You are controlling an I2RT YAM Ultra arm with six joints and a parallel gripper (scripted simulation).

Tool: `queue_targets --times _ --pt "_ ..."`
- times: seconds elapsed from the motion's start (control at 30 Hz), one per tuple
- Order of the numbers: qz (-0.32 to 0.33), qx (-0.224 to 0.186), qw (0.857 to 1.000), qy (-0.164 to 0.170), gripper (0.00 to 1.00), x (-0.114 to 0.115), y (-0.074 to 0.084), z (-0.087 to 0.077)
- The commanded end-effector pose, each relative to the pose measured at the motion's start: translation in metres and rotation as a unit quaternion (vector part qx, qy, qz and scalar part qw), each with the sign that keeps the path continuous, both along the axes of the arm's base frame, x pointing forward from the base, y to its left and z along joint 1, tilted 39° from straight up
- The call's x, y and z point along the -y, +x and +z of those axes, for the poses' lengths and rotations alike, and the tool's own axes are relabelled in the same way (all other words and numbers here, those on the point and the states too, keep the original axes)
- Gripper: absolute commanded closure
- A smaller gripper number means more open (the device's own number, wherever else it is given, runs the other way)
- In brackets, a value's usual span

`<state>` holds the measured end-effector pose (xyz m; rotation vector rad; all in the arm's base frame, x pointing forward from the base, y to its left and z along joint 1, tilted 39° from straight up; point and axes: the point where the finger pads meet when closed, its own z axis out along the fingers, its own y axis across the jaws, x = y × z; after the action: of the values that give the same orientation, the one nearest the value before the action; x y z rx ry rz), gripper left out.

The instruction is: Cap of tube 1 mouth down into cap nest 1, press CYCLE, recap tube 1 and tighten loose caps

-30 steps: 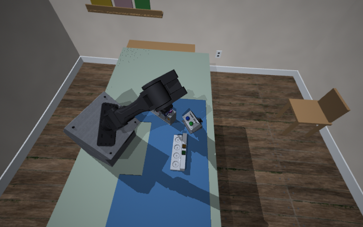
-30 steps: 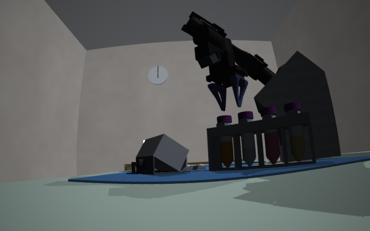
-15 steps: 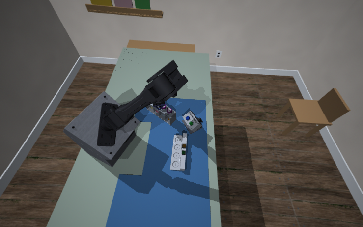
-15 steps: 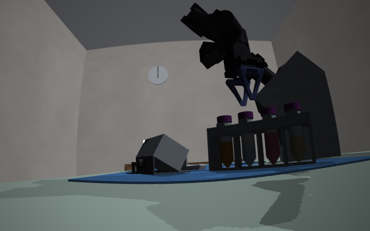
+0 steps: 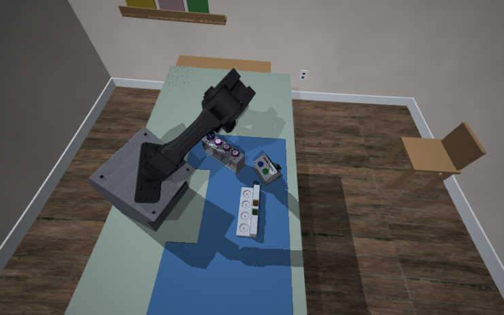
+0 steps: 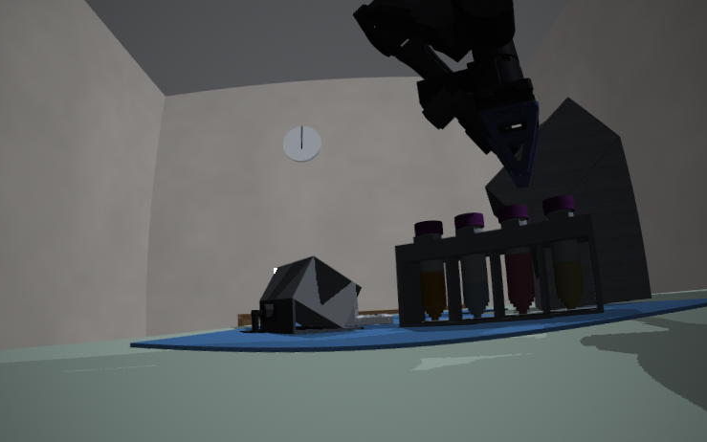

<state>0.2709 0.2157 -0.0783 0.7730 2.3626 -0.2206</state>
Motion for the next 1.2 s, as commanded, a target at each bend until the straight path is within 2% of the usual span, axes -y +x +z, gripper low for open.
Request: queue_targets --times 0.0,0.13,0.83,1.17 --pt "-0.046 0.023 0.998 0.030 0.51 -0.008 -0.007 -0.001" --pt "-0.046 0.023 0.998 0.030 0.51 -0.031 -0.015 -0.016" --pt "-0.046 0.023 0.998 0.030 0.51 -0.030 -0.016 -0.016" --pt "-0.046 0.023 0.998 0.030 0.51 -0.022 -0.004 -0.035"
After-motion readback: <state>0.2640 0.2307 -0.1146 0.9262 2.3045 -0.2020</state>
